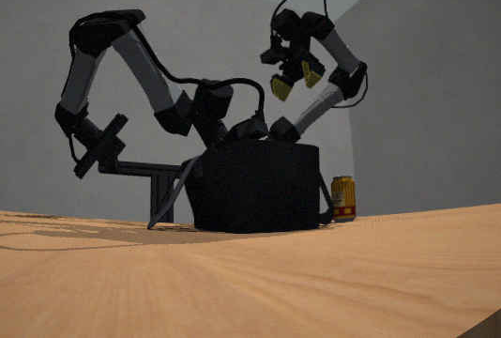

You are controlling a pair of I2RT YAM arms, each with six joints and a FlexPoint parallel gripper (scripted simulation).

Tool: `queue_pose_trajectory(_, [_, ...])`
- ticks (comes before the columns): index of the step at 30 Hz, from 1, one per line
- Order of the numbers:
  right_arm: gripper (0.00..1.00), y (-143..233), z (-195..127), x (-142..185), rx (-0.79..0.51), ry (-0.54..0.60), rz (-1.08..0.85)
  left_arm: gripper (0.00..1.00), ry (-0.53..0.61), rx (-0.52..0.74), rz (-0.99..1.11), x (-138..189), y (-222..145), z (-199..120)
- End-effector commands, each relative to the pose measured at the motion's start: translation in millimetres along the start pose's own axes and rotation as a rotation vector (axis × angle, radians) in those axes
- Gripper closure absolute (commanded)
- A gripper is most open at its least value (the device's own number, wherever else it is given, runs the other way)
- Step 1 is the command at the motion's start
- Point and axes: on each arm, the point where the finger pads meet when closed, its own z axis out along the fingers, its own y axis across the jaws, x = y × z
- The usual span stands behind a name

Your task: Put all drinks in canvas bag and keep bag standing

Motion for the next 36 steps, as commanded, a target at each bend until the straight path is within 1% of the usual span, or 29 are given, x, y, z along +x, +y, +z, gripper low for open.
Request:
queue_pose_trajectory(1, [0.33,-6.8,-3.8,-35.7,-0.003,-0.106,0.070,0.00,-0.030,-0.003,-0.009,-3.6,3.0,-9.1])
queue_pose_trajectory(2, [0.33,-12.3,-1.3,-38.3,0.004,-0.105,0.086,0.00,-0.030,-0.003,-0.009,-3.6,3.0,-9.1])
queue_pose_trajectory(3, [0.16,-10.2,-3.4,-39.8,0.002,-0.111,0.081,0.00,-0.030,-0.003,-0.009,-3.6,3.0,-9.1])
queue_pose_trajectory(17, [0.16,-9.7,-3.9,-39.8,0.001,-0.111,0.081,0.00,-0.030,-0.003,-0.009,-3.6,3.0,-9.1])
queue_pose_trajectory(18, [0.16,-8.3,-3.5,-34.5,0.002,-0.090,0.060,0.00,-0.030,-0.003,-0.009,-3.6,3.0,-9.1])
queue_pose_trajectory(19, [0.16,-7.7,-3.7,-36.7,-0.004,-0.100,0.066,0.00,-0.030,-0.003,-0.009,-3.6,3.0,-9.1])
queue_pose_trajectory(20, [0.14,-7.7,-3.7,-36.7,-0.004,-0.100,0.066,0.00,-0.030,-0.003,-0.009,-3.6,3.0,-9.1])
queue_pose_trajectory(36, [0.14,-7.8,-3.7,-36.6,-0.004,-0.099,0.066,0.00,-0.030,-0.003,-0.009,-3.6,3.0,-9.1])
